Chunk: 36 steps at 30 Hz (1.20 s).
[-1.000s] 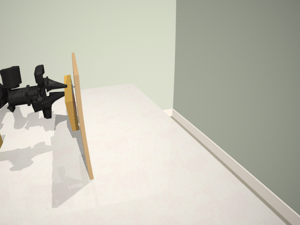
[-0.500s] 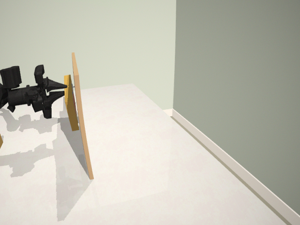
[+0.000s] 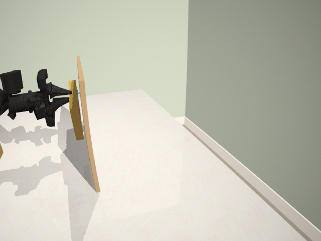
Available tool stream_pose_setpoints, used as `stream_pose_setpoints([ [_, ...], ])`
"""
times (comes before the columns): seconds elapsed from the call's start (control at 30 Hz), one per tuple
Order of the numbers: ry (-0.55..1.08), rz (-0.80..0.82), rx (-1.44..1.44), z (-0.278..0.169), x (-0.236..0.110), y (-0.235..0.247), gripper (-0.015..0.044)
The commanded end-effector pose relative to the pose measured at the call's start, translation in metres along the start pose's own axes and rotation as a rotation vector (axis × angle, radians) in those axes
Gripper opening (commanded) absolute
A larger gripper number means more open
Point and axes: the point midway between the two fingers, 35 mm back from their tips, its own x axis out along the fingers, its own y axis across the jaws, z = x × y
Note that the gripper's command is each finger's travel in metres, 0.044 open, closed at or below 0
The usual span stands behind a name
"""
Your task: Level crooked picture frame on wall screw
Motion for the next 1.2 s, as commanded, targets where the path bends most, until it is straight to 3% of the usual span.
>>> stream_pose_setpoints([
  [0.0, -0.002, 0.009, 0.001, 0.0001, -0.0001, 0.0039, 0.0000],
  [1.17, -0.002, 0.009, 0.001, 0.0001, -0.0001, 0.0109, 0.0000],
])
